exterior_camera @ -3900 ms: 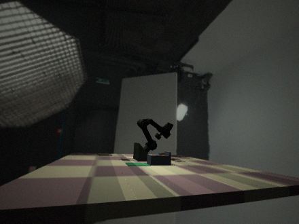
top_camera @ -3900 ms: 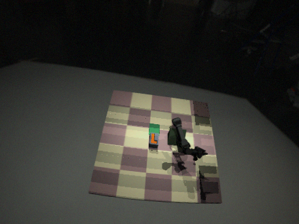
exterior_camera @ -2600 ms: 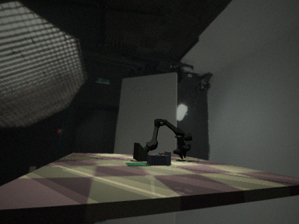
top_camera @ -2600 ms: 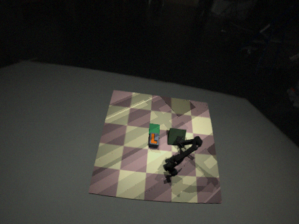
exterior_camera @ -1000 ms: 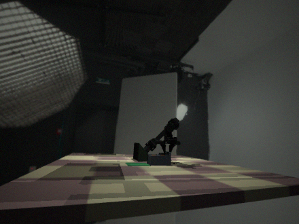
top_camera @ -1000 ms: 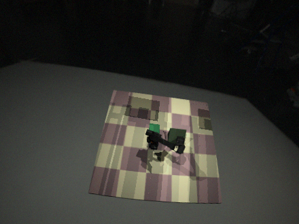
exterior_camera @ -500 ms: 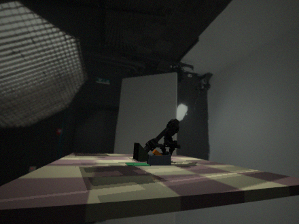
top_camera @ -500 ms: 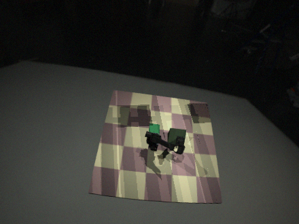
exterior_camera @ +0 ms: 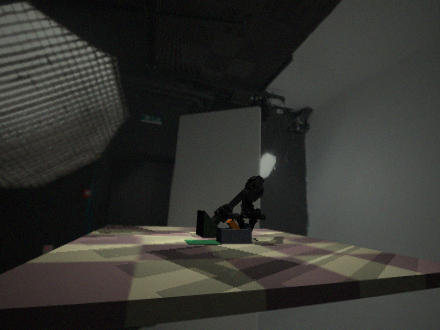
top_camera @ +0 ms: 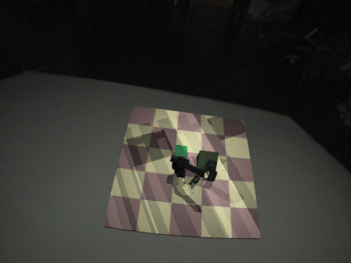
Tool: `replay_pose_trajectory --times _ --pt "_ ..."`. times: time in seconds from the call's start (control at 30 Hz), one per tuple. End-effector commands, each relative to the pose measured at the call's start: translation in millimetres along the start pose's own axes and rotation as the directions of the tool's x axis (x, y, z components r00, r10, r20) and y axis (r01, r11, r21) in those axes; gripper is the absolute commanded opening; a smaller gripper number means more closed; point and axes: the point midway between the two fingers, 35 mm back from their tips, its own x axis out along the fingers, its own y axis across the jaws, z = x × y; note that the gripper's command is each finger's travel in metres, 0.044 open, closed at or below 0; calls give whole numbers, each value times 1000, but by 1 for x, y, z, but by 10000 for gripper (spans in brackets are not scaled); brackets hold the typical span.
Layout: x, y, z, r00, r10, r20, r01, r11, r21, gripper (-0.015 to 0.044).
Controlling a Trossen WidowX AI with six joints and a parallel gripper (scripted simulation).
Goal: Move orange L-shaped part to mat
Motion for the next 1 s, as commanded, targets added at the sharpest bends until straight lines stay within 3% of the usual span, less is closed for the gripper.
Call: replay_pose_trajectory --times 0.0,0.4,0.7,0.97 --pt "0 0 0 1000 0 0 0 1000 0 180" --pt "-19 10 0 1000 -3 -2 3 1000 6 180" --pt "-106 -1 0 1000 -4 -4 4 1000 7 180" --pt "-106 -2 0 1000 -5 9 5 1000 13 180"
